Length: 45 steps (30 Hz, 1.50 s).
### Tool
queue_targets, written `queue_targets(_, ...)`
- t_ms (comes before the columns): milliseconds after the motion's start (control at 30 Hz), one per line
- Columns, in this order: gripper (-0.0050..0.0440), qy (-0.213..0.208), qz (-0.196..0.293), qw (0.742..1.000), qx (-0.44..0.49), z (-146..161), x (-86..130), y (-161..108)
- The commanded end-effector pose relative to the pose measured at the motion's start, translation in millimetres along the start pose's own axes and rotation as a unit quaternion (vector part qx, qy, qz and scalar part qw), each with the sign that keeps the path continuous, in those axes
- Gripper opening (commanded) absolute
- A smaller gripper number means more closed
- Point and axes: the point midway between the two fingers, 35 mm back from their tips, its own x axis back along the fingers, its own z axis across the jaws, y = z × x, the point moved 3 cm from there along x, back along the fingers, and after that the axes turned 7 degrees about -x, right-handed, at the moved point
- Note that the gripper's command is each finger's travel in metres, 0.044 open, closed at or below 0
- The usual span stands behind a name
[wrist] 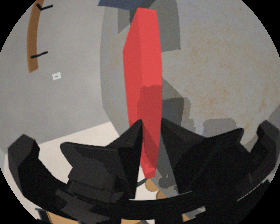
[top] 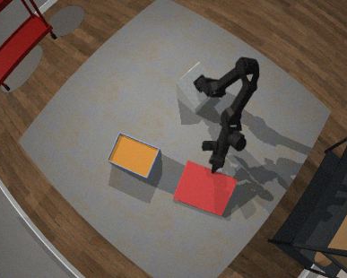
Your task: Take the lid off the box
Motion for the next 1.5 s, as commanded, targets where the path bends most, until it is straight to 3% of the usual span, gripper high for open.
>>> queue_targets(0,0.009,-0.002,-0.001,1.0,0.0,-3,-1,1)
queue_targets(1467,0.0114,-0.002,-0.001,1.0,0.0,-21,-7,3)
